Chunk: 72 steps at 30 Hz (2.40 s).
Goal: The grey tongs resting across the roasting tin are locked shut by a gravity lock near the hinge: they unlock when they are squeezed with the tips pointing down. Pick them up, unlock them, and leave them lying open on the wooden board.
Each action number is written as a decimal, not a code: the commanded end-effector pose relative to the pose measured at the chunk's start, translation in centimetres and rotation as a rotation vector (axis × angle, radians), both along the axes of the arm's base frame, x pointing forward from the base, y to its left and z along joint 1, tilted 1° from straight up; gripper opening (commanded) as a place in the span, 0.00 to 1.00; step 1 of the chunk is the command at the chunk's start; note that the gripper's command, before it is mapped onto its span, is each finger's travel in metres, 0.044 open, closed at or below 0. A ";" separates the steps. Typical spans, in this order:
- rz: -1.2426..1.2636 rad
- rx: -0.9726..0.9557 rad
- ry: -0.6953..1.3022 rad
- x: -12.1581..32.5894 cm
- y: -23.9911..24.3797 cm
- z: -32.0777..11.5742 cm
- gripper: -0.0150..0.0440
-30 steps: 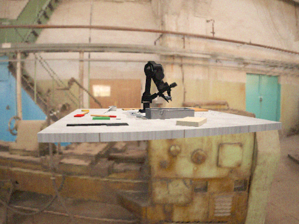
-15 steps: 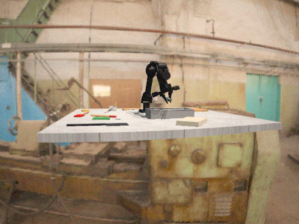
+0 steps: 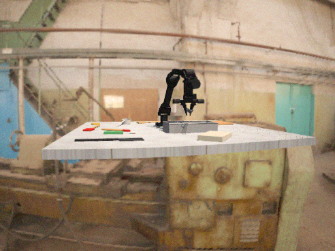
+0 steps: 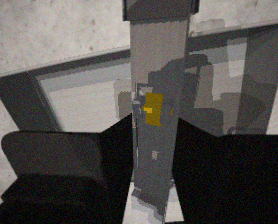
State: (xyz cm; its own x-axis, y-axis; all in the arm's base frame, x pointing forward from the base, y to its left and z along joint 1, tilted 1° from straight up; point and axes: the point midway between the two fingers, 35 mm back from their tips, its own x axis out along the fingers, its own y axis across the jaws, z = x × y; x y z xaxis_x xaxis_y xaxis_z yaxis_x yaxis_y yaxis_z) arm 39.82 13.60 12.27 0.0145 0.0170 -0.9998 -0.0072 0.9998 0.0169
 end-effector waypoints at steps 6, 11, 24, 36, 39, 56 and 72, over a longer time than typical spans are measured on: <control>0.027 -0.002 -0.003 -0.3 0.9 0.2 0.00; 0.109 0.002 0.000 -1.5 3.2 0.6 0.00; 0.346 0.003 -0.010 -6.4 11.0 2.4 0.00; 0.567 0.007 -0.016 -12.3 17.1 4.0 0.00; 0.622 0.008 -0.017 -13.9 18.4 4.4 0.00; 0.863 0.013 -0.023 -21.8 22.9 6.0 0.00; 1.180 0.015 -0.020 -31.8 25.9 6.2 0.00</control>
State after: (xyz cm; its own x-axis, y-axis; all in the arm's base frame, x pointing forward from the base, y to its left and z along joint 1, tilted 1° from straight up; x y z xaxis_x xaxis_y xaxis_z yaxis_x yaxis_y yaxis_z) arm 9.92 39.24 18.39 0.0037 0.0456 -0.9990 -0.9025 0.4305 0.0164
